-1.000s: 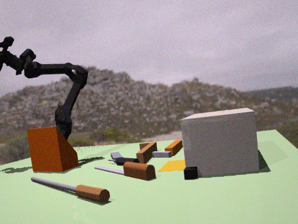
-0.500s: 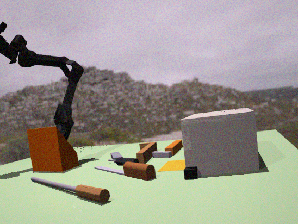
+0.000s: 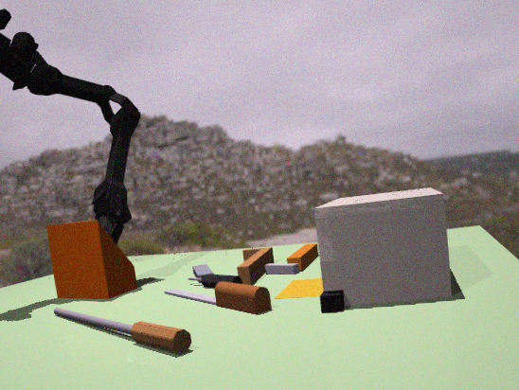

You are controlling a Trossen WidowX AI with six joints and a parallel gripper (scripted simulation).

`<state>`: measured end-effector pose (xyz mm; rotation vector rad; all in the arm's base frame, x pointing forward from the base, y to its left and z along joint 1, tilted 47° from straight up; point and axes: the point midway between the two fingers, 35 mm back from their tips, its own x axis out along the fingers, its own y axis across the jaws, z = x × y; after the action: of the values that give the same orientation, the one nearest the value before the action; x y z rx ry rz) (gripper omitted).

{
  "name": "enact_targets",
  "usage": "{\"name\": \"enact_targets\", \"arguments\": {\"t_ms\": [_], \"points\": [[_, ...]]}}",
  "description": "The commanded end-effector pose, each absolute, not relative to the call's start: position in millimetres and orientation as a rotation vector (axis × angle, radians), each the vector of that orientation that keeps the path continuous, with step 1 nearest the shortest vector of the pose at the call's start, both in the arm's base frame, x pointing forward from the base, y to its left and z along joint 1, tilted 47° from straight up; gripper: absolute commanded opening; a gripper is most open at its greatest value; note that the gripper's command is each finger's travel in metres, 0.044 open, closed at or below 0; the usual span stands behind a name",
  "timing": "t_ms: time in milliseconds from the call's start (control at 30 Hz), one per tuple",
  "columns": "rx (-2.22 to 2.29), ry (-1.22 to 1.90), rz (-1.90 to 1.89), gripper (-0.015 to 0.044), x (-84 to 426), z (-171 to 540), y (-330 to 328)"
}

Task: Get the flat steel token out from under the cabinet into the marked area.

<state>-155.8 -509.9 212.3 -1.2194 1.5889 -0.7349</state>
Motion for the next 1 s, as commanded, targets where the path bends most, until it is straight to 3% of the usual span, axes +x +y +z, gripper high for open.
{"name": "enact_targets", "arguments": {"t_ms": [0,967], "points": [[-1.15,1.452,-0.694,0.027,-112.0,193.4,-524.1],[-0.613,1.113,-0.326,0.027,127.2,68.7,-505.5]]}}
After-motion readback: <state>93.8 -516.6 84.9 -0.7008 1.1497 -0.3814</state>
